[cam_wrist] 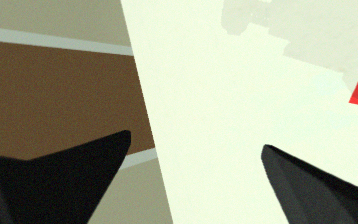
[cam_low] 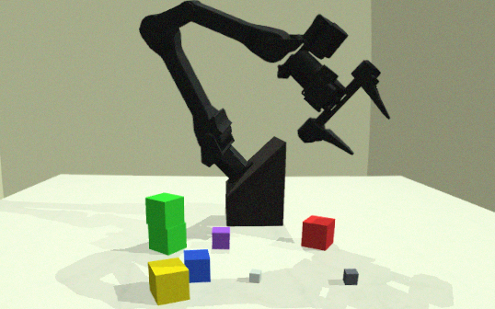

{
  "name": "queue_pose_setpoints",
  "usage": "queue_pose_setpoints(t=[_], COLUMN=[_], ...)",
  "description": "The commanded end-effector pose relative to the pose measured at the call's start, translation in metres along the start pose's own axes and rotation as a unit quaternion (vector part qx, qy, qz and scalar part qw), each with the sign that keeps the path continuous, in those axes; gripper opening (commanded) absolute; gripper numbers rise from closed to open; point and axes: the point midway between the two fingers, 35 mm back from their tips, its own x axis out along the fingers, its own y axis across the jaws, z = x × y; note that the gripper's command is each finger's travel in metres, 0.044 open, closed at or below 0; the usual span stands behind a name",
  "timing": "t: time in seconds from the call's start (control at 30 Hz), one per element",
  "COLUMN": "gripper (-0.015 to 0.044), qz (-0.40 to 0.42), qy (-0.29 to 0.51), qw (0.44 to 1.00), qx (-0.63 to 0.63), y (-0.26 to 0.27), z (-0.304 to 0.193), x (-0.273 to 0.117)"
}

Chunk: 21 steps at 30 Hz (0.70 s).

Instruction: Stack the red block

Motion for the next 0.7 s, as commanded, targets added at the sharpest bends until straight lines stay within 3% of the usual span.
queue_pose_setpoints(t=[0.0, 0.43, 0.67], gripper=[0.0440, 0.0440, 0.0440], qz=[-0.112, -0.385, -0.399], qy=[0.001, 0.015, 0.016], qw=[0.994, 0.922, 0.917], qx=[0.011, 0.020, 0.020], y=[-0.021, -0.077, -0.079], z=[0.013, 0.047, 0.049], x=[0.012, 0.011, 0.010])
